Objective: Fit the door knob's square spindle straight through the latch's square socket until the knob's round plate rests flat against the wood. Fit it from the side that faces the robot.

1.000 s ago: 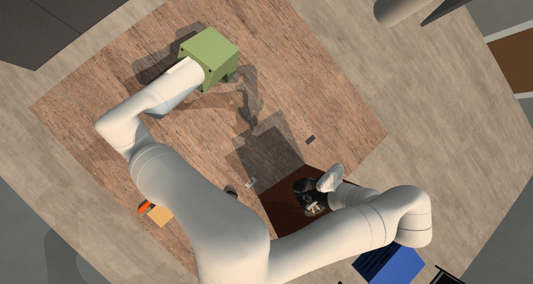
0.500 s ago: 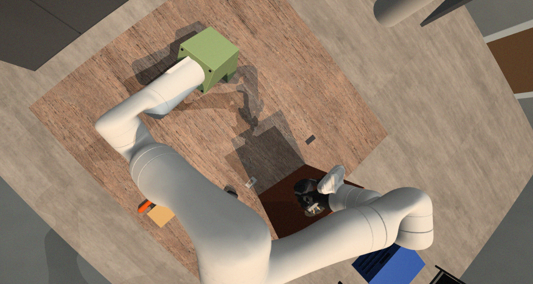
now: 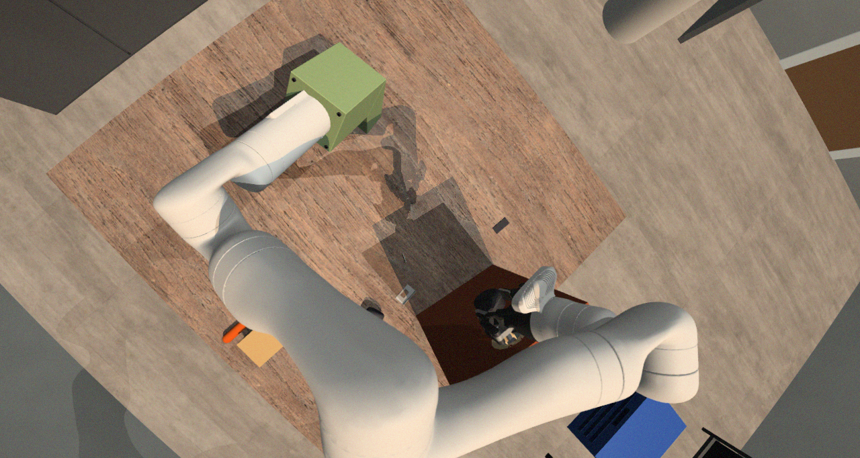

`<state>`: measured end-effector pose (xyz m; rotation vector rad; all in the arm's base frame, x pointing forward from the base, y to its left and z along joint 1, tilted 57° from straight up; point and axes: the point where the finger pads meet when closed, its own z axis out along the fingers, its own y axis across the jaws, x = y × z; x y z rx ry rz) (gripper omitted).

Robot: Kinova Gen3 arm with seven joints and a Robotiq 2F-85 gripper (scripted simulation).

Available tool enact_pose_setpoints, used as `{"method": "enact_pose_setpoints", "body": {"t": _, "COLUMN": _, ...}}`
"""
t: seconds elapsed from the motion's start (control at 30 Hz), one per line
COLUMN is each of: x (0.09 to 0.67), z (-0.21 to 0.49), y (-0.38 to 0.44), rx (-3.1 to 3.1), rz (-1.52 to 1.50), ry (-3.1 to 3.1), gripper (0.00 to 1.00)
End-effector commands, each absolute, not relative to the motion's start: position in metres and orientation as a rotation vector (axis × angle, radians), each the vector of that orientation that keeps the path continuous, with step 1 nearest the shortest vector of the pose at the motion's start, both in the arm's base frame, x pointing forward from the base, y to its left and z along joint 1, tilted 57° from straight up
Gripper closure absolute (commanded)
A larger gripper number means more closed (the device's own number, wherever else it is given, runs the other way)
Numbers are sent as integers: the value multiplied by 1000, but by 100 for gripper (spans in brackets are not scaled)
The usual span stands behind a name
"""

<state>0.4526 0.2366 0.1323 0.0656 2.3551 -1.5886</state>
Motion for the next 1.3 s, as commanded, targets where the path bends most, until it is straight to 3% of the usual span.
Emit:
{"method": "enact_pose_setpoints", "body": {"t": 0.0, "x": 456, "z": 136, "y": 236, "rx": 57, "rz": -1597, "ry": 2346, "gripper": 37}}
{"method": "enact_pose_setpoints", "body": {"t": 1.27, "x": 464, "z": 139, "y": 238, "rx": 57, "rz": -1599, "ry": 2346, "gripper": 37}}
